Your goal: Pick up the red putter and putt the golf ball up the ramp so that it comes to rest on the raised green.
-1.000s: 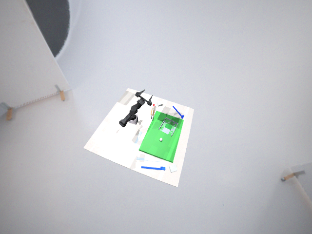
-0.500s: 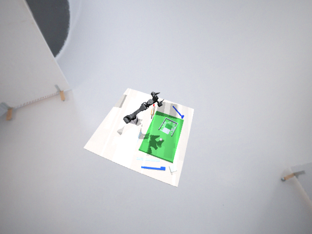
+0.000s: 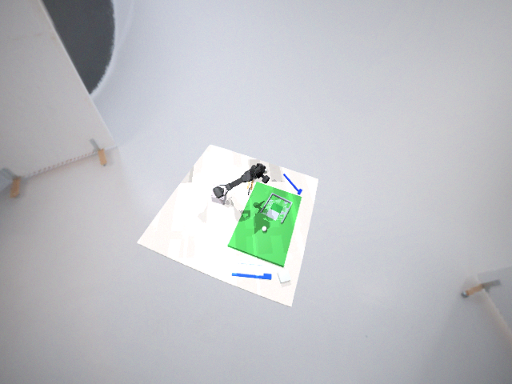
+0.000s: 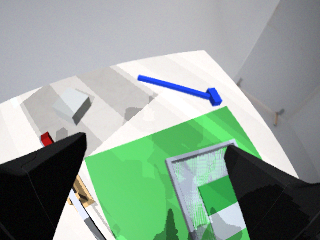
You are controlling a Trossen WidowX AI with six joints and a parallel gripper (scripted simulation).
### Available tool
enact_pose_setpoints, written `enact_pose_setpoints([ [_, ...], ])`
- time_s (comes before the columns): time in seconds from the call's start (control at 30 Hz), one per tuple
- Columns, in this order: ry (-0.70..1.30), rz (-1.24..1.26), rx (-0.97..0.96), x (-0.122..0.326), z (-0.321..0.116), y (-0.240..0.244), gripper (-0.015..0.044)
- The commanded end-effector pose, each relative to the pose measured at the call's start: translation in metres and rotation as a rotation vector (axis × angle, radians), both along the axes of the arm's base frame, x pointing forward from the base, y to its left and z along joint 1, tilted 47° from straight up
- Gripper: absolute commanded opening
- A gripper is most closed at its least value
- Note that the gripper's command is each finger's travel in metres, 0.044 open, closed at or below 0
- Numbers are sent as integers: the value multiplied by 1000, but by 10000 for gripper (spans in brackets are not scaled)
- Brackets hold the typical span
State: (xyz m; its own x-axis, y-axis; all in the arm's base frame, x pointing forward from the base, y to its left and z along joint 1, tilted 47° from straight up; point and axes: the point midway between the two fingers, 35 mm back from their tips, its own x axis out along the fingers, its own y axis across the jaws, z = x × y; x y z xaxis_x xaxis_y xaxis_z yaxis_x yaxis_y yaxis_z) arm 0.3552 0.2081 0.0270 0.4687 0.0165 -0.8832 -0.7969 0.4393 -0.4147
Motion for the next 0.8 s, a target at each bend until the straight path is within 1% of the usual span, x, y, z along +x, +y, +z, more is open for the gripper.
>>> enact_pose_setpoints([
  [0.0, 171, 73, -236, -24, -51, -49, 440],
  [0.13, 366, 167, -433, -55, -87, -96, 440],
  [0.27, 588, 282, -596, -93, -112, -140, 440],
  [0.33, 665, 324, -640, -110, -123, -149, 440],
  [0.63, 675, 329, -645, -112, -125, -151, 440],
  [0.77, 675, 329, -646, -112, -135, -164, 440],
])
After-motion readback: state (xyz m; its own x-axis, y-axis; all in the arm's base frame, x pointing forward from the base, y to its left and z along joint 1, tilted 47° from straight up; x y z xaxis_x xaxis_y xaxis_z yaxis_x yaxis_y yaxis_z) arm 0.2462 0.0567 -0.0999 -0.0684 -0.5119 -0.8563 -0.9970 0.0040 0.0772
